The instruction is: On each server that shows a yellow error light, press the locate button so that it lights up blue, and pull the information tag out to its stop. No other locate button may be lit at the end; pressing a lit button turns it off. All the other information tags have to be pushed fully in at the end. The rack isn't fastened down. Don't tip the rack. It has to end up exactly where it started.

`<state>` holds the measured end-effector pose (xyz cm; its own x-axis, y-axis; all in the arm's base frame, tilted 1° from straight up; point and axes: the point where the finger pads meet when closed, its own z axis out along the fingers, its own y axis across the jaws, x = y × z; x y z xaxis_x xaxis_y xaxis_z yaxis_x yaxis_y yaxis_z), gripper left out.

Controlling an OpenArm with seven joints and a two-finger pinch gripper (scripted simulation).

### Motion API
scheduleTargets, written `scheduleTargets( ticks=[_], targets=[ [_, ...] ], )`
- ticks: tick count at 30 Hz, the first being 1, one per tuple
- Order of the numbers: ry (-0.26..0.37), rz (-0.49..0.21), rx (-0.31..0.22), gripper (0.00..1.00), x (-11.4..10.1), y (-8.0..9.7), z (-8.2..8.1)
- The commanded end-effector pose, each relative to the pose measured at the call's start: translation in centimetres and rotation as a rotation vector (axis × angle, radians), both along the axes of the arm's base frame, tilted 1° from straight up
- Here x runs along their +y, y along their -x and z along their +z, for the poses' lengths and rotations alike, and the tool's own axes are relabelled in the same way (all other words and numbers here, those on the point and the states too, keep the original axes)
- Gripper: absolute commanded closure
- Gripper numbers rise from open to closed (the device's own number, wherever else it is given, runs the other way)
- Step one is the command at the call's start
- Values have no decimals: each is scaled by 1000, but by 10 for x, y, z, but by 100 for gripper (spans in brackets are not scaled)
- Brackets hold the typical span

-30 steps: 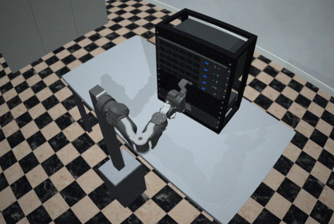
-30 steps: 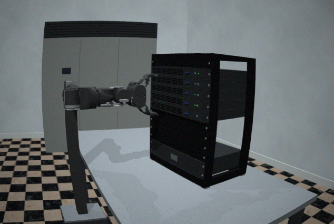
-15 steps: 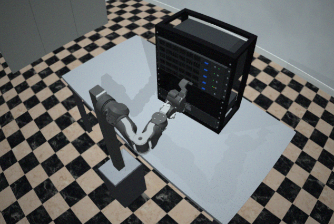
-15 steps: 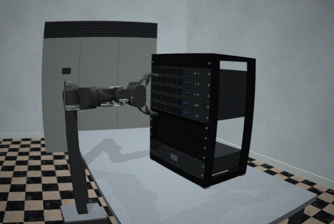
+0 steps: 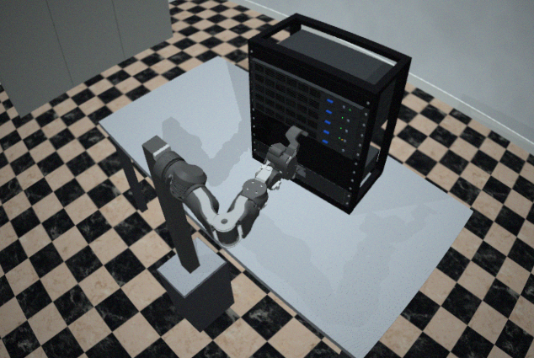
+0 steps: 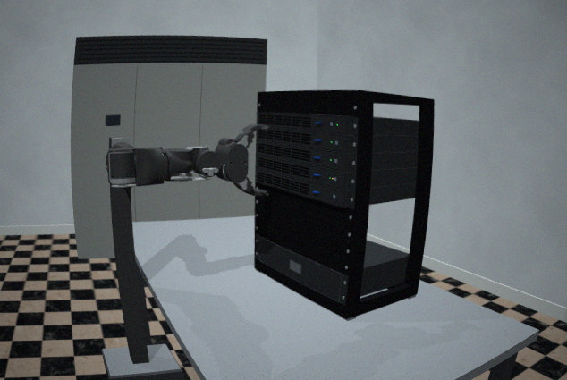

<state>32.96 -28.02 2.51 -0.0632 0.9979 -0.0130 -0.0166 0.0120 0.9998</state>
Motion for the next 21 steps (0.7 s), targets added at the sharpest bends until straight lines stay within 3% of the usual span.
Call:
scheduleTargets(
  ticks=[1, 12, 21],
  targets=[
    [0, 0, -4, 0, 1, 0, 2],
    [-1, 3, -4, 0, -2, -6, -1],
    [0, 6, -4, 0, -18, -38, -20]
  ],
)
